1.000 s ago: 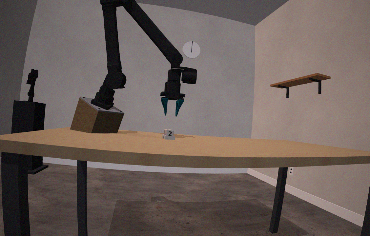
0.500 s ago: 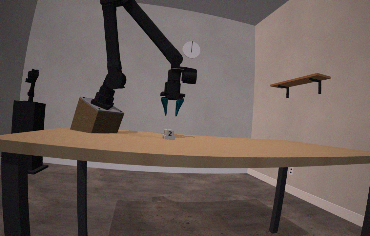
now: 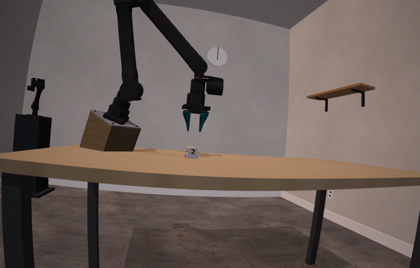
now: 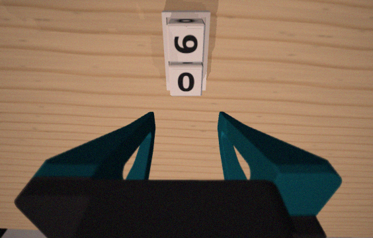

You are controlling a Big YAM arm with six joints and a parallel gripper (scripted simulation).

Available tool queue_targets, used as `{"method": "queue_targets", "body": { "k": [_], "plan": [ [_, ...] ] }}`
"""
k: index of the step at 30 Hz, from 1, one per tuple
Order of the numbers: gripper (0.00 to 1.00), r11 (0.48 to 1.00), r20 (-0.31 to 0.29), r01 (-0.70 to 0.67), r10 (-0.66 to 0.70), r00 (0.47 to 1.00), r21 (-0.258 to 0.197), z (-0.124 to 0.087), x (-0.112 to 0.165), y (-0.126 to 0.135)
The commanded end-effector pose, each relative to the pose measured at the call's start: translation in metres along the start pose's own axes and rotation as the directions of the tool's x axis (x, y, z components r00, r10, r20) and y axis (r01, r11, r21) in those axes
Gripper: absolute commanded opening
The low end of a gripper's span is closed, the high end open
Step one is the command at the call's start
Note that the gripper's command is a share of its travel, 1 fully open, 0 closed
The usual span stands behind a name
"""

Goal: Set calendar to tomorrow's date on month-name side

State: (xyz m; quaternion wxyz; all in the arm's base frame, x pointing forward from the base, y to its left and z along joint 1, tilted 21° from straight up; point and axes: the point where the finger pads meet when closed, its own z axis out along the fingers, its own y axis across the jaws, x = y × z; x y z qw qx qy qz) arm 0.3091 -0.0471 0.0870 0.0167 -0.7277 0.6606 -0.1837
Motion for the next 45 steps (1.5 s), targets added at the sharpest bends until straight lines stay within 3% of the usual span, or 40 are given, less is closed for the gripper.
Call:
{"method": "queue_targets", "body": {
  "k": [1,25,26,28,37,42,43,45],
  "plan": [
    [0.47,1.0,-0.001,0.004,-0.004,1.0,0.021,-0.003,0.004,-0.008],
    [0.47,1.0,0.002,0.006,-0.006,1.0,0.004,0.018,0.002,-0.001],
    [0.47,1.0,-0.001,0.005,-0.005,1.0,0.023,0.014,0.004,-0.011],
    [0.47,1.0,0.001,0.003,-0.003,1.0,0.003,0.022,0.003,-0.001],
    [0.47,1.0,0.001,0.005,-0.005,1.0,0.003,0.037,0.002,-0.001],
    [0.47,1.0,0.002,0.007,-0.007,1.0,0.006,0.04,0.002,-0.003],
    [0.47,1.0,-0.005,0.0,0.001,1.0,0.029,0.036,0.006,-0.012],
    [0.47,1.0,0.0,0.003,-0.003,1.0,0.008,0.044,0.003,-0.004]
  ]
}}
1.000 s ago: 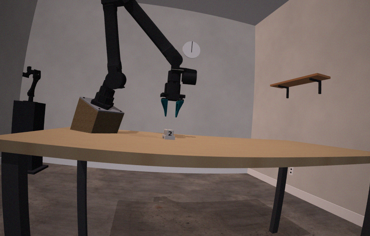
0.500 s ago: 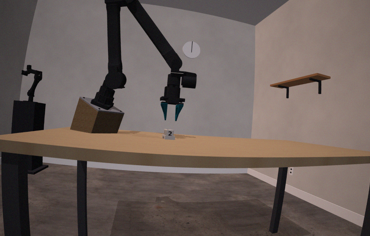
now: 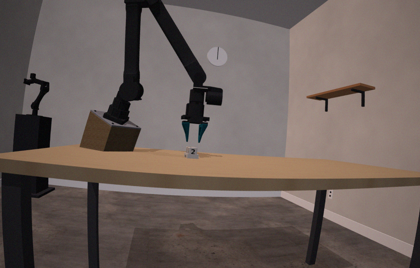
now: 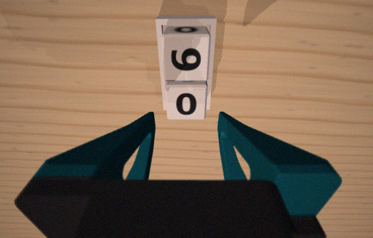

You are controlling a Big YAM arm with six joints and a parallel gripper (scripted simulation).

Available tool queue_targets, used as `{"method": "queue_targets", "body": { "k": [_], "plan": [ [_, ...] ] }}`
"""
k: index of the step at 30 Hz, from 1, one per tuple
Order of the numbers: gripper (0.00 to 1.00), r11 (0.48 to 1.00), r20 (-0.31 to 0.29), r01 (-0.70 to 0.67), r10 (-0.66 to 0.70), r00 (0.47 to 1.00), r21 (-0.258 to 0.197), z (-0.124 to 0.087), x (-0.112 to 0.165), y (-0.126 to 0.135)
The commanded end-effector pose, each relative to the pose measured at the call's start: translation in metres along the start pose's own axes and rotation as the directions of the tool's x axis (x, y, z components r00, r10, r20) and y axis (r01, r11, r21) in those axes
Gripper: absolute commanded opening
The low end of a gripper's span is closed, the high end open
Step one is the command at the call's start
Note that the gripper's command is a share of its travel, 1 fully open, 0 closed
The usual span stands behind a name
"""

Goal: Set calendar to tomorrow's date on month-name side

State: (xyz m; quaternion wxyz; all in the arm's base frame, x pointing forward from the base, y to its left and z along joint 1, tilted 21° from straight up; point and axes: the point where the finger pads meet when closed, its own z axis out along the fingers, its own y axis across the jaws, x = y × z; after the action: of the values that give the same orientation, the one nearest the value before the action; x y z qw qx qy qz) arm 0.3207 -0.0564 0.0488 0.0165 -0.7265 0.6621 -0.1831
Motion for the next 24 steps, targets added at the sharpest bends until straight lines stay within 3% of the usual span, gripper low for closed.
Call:
{"method": "queue_targets", "body": {
  "k": [1,24],
  "plan": [
    [0.47,1.0,0.002,0.012,-0.012,1.0,0.005,0.0052,0.0008,-0.0014],
    [0.47,1.0,0.0,0.011,-0.011,1.0,0.016,0.0103,0.0019,-0.005]
  ]
}}
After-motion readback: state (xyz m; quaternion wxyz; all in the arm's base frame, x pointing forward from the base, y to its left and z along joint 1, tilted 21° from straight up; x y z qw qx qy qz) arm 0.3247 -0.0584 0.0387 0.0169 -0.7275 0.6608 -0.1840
